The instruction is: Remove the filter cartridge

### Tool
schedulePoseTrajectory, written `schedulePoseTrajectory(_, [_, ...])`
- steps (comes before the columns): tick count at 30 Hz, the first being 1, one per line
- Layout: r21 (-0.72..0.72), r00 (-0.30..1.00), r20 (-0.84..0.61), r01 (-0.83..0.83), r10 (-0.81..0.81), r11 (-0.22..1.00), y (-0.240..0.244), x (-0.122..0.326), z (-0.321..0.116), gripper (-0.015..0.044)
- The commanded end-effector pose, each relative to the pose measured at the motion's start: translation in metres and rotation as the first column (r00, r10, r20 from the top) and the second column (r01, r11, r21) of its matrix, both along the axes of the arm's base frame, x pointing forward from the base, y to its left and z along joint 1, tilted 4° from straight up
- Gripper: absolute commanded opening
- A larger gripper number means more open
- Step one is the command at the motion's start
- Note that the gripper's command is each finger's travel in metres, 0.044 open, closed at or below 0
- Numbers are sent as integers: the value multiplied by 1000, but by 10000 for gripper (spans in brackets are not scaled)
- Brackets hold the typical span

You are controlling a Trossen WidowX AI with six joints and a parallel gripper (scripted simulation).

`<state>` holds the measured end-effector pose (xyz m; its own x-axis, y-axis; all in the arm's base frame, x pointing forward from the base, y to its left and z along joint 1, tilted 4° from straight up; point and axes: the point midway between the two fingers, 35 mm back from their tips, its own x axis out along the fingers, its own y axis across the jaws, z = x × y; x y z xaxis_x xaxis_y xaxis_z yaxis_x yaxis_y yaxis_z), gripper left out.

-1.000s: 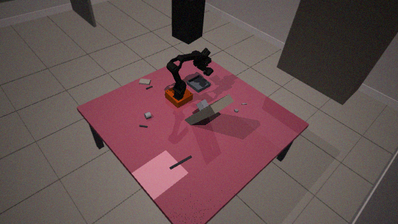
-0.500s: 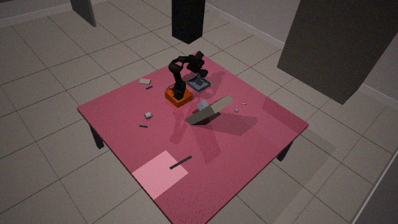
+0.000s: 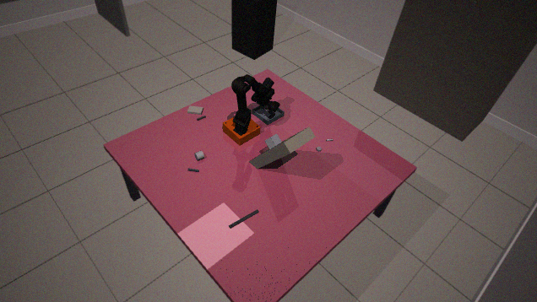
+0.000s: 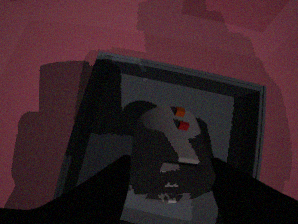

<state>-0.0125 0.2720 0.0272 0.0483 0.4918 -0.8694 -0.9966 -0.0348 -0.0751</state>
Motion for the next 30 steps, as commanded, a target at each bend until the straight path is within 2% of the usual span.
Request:
schedulePoseTrajectory(1, [5, 1000, -2, -4, 4, 1000, -2, 1, -13, 0])
schedulePoseTrajectory(3, [5, 1000, -2, -4, 4, 1000, -2, 1, -13, 0])
schedulePoseTrajectory(20, [-8, 1000, 1, 0, 0, 1000, -3, 1, -10, 440])
schedulePoseTrajectory(25, [-7, 1000, 1, 0, 0, 1000, -1, 0, -1, 440])
schedulePoseTrajectory(30, [-8, 1000, 0, 0, 0, 1000, -2, -4, 58, 440])
